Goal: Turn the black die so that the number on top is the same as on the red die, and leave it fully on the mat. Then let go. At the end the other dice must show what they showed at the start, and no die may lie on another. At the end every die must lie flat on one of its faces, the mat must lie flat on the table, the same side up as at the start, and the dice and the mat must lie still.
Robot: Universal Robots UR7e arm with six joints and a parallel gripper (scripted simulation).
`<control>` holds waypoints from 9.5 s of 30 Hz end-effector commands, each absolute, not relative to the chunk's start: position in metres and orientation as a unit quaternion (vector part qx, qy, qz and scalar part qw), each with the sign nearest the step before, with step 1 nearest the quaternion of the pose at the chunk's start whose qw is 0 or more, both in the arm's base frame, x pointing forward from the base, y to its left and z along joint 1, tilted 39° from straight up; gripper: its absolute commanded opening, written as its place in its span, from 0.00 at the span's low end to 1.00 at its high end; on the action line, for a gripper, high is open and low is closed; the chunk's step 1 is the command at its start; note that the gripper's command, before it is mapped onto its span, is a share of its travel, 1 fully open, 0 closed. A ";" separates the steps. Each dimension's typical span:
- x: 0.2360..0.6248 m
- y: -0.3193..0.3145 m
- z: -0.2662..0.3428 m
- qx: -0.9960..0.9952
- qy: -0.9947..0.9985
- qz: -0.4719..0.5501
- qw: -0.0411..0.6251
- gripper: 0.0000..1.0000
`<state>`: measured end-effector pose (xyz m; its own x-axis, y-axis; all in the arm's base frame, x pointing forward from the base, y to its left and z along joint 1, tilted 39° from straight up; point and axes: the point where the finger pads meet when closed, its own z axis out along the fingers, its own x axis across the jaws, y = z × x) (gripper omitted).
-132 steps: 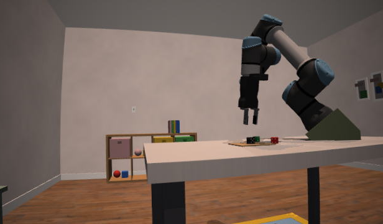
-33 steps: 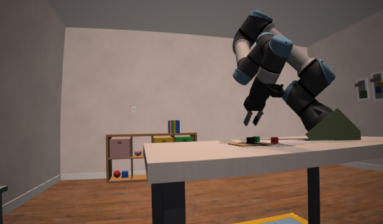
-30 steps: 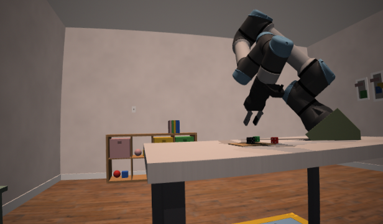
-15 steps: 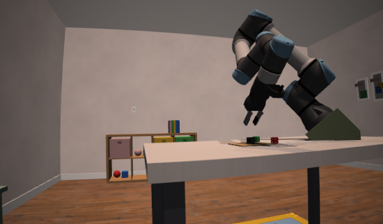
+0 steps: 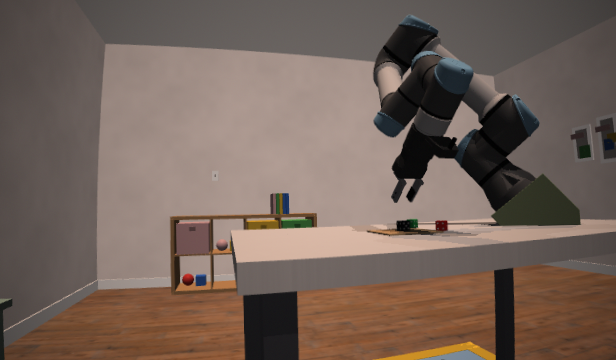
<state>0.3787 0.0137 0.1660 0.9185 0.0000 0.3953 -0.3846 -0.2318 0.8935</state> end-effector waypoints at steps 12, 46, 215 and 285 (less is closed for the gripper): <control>0.384 0.006 0.154 0.769 -0.125 0.159 0.607 0.79; 0.400 -0.020 0.116 0.769 -0.125 0.159 0.607 0.79; 0.375 0.013 0.165 0.810 -0.123 0.156 0.551 0.49; 0.376 0.011 0.173 0.900 -0.080 0.186 0.387 0.49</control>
<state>0.3755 0.0112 0.1728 0.9189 -0.0021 0.3944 -0.2896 -0.6826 0.6709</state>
